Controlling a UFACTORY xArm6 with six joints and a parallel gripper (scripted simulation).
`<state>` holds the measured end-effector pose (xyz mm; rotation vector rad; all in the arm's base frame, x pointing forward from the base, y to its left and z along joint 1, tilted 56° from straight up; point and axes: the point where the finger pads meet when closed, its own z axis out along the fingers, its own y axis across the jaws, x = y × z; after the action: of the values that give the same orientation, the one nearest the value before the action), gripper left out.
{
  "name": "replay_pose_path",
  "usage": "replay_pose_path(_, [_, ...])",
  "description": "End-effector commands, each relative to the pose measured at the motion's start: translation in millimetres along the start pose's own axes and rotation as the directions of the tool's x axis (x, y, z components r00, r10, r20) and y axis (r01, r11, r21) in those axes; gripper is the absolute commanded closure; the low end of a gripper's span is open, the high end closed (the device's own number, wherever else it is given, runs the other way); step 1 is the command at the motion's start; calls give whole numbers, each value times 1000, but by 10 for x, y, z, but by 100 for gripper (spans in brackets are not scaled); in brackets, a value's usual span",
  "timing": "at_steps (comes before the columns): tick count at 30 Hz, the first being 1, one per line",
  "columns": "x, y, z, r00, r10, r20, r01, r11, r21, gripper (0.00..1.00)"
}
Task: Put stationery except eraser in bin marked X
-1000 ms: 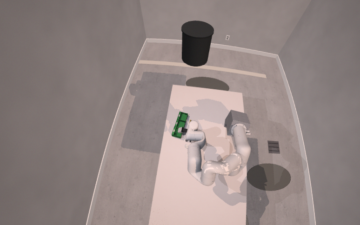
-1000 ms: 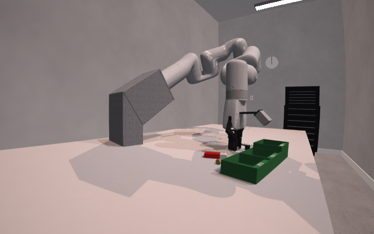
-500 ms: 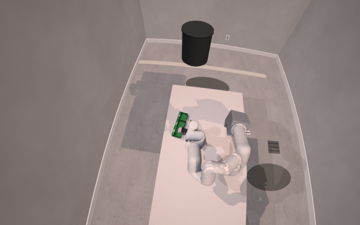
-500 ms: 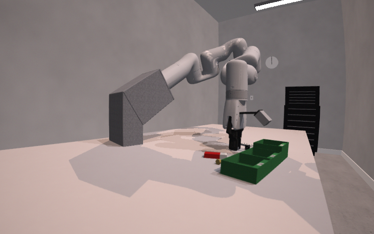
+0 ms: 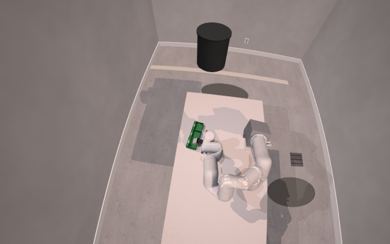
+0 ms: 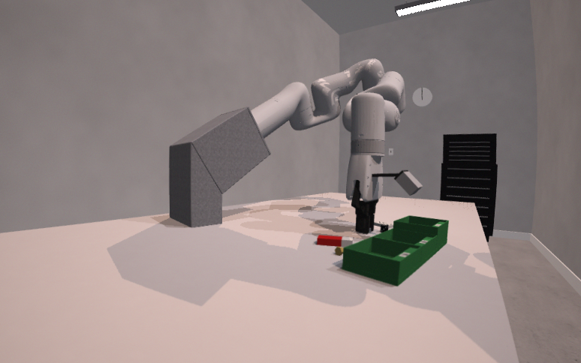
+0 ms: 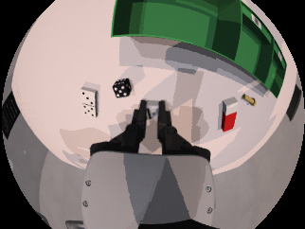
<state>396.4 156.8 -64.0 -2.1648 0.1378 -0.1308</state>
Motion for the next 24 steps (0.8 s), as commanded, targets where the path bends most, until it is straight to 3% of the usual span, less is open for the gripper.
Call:
replay_pose_path(1, [8, 1, -7, 1000, 0, -2, 0, 1000, -1, 100])
replay_pose_path(9, [8, 1, -7, 1000, 0, -2, 0, 1000, -1, 100])
replay_pose_path(24, [8, 1, -440, 1000, 0, -2, 0, 1000, -1, 100])
